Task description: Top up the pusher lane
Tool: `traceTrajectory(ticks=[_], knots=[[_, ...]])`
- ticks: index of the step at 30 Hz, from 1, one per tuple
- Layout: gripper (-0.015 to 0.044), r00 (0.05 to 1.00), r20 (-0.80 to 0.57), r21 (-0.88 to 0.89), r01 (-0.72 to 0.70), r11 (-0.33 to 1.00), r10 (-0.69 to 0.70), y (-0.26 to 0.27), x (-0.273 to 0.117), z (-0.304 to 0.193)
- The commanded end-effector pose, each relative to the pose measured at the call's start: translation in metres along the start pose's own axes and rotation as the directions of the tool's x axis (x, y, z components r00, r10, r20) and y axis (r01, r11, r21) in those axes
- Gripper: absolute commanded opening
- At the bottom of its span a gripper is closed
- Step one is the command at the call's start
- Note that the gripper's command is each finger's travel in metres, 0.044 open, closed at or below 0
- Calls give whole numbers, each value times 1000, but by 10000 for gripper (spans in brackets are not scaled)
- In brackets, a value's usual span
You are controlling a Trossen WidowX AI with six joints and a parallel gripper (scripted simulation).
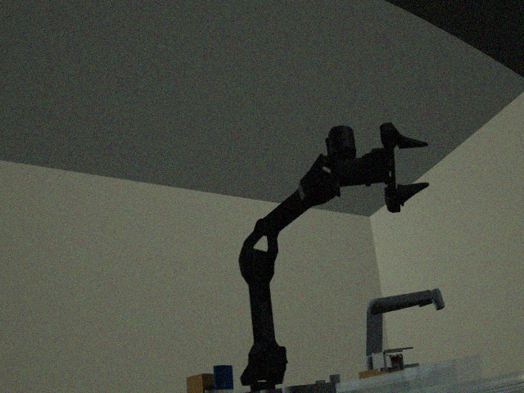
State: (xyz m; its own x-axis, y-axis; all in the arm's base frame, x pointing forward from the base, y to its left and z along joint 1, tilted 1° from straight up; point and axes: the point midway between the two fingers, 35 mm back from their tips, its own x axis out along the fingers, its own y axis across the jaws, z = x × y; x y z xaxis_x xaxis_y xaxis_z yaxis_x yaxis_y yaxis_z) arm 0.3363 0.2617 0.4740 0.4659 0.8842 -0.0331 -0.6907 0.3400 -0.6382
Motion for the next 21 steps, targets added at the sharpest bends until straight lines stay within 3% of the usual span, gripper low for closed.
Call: traceTrajectory(ticks=[1,6,11,16,21], knots=[[440,979,-201,189,28,982,10,5,-4,-63],[440,883,-463,409,144,901,69,21,-25,-147],[440,718,-674,543,321,776,174,47,-63,-219],[440,501,-806,571,520,635,315,81,-114,-274],[440,258,-843,499,701,509,472,119,-173,-309]])
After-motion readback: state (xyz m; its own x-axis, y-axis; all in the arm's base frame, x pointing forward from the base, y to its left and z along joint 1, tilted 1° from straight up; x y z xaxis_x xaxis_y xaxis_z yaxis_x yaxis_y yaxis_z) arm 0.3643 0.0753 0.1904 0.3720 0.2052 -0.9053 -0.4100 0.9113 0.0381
